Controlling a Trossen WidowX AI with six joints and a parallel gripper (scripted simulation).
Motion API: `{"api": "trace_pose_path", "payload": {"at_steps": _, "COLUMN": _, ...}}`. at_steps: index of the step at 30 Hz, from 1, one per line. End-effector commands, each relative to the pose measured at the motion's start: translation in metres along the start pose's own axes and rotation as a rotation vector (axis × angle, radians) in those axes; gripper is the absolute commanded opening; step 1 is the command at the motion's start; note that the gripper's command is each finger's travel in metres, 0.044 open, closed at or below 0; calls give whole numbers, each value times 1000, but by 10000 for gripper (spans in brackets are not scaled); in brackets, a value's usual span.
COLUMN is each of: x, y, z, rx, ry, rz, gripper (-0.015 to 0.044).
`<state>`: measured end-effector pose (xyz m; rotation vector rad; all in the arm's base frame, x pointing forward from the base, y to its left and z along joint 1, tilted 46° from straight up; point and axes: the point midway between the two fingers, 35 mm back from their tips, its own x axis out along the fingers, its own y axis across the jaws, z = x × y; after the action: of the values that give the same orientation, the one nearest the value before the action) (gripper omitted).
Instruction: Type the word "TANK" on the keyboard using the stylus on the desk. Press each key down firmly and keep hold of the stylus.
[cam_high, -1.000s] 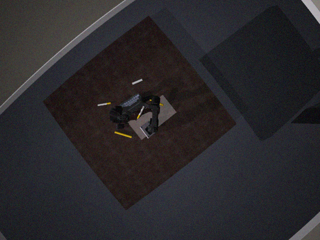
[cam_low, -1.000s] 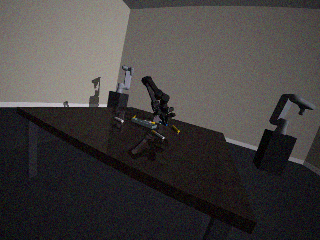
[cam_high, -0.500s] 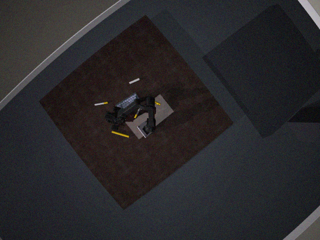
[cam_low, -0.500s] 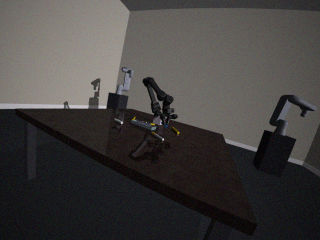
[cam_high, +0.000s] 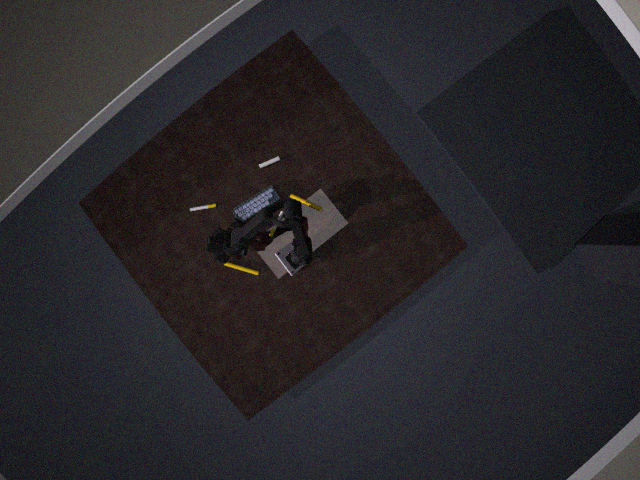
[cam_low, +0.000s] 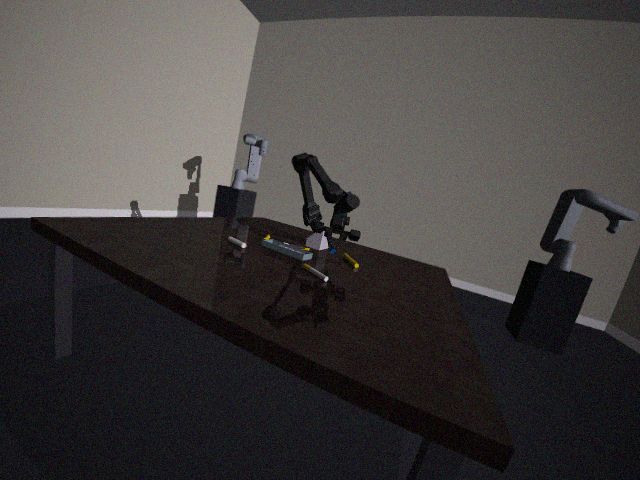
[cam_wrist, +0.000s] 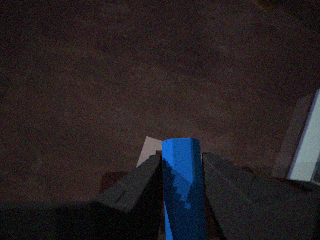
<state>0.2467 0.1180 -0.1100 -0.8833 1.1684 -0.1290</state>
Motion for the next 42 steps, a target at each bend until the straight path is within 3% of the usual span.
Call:
{"api": "trace_pose_path", "payload": {"at_steps": 1, "x": -2, "y": 2, "z": 2, "rx": 80, "ry": -27, "rz": -43, "gripper": 0}}
{"api": "trace_pose_path", "payload": {"at_steps": 42, "x": 41, "y": 3, "z": -21, "rx": 114, "ry": -38, "rz": -62, "gripper": 0}}
